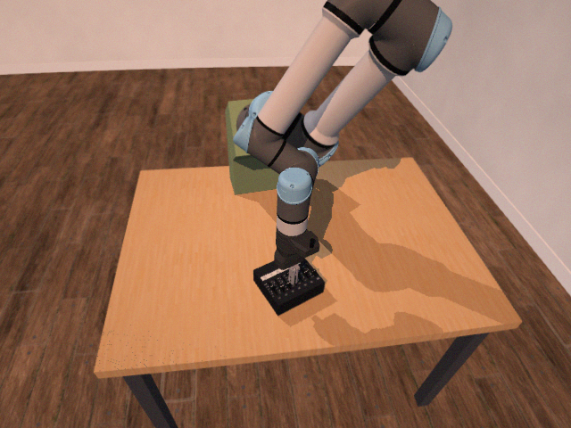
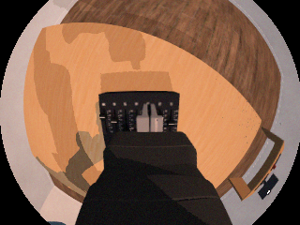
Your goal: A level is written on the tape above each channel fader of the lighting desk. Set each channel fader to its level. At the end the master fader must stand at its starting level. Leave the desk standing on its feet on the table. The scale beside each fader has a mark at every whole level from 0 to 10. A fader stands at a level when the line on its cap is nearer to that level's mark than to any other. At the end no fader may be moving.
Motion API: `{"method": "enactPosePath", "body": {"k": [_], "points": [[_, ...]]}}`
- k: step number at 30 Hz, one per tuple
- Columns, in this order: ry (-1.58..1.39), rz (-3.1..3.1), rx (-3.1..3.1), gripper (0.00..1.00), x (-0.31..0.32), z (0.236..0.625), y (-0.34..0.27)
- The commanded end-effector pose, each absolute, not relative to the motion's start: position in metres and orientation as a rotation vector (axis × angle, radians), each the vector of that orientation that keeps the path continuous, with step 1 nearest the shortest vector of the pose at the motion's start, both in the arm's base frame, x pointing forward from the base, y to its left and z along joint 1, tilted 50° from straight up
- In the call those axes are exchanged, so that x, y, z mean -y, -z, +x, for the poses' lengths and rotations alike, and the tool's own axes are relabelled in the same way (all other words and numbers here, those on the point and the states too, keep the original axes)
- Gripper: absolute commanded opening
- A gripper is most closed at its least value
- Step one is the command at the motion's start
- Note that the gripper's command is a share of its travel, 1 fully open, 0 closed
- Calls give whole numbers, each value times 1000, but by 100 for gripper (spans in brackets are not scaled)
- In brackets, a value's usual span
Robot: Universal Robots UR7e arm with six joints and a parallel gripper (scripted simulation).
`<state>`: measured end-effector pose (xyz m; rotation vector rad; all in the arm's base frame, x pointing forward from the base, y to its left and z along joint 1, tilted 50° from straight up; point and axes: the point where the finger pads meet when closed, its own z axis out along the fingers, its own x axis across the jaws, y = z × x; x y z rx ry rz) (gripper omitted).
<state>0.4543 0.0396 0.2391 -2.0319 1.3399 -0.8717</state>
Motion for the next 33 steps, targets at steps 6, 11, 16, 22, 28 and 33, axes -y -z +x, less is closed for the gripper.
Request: {"method": "enactPosePath", "body": {"k": [6, 11, 16, 22, 28, 33], "points": [[873, -2032, -1339, 0, -40, 454, -239], [873, -2032, -1339, 0, -40, 454, -239], [873, -2032, -1339, 0, -40, 455, -239], [873, -2032, -1339, 0, -40, 456, -238], [873, -2032, -1340, 0, -40, 458, -237], [873, -2032, -1340, 0, -41, 459, -235]]}}
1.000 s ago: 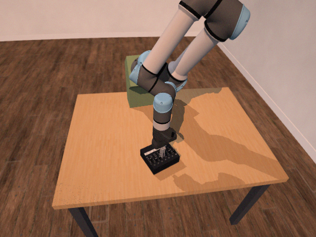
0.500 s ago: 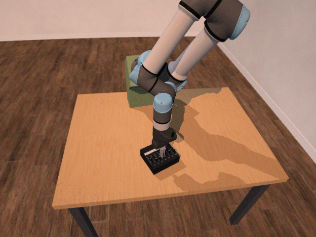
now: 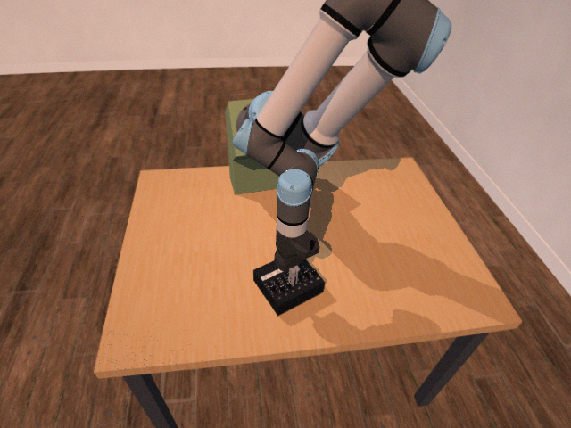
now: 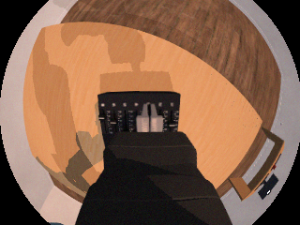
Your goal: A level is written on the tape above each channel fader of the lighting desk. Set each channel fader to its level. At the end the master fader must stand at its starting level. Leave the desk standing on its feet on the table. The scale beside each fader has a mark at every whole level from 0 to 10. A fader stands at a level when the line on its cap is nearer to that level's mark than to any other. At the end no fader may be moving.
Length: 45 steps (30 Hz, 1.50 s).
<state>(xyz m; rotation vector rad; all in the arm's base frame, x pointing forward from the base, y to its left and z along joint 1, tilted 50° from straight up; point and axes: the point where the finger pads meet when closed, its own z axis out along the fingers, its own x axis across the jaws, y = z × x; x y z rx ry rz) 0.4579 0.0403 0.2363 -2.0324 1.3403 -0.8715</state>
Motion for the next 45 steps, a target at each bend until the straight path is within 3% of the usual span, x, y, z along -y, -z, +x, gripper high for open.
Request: {"method": "enactPosePath", "body": {"k": [1, 45], "points": [[873, -2032, -1340, 0, -41, 460, -235], [873, -2032, -1340, 0, -43, 474, -224]]}}
